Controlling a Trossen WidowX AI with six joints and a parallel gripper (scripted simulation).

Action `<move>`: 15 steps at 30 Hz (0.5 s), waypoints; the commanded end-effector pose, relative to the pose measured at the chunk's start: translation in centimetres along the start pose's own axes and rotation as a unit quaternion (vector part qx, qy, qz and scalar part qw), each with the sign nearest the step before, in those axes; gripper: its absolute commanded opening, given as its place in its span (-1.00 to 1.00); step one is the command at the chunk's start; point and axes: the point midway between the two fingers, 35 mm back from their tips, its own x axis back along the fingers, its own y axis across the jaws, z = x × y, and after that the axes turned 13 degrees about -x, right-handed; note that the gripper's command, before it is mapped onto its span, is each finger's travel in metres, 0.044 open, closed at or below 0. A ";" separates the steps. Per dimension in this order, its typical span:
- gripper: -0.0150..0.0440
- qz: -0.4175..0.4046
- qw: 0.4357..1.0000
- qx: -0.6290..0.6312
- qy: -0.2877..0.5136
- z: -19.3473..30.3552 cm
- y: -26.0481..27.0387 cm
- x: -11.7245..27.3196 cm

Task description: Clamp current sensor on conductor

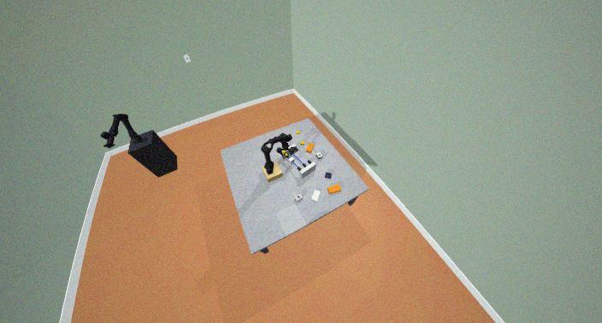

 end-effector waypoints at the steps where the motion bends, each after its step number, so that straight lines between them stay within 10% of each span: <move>1: 1.00 0.124 0.956 -0.266 0.025 0.9 3.9 -1.2; 15: 1.00 0.223 0.835 -0.496 -0.084 1.5 6.6 -1.2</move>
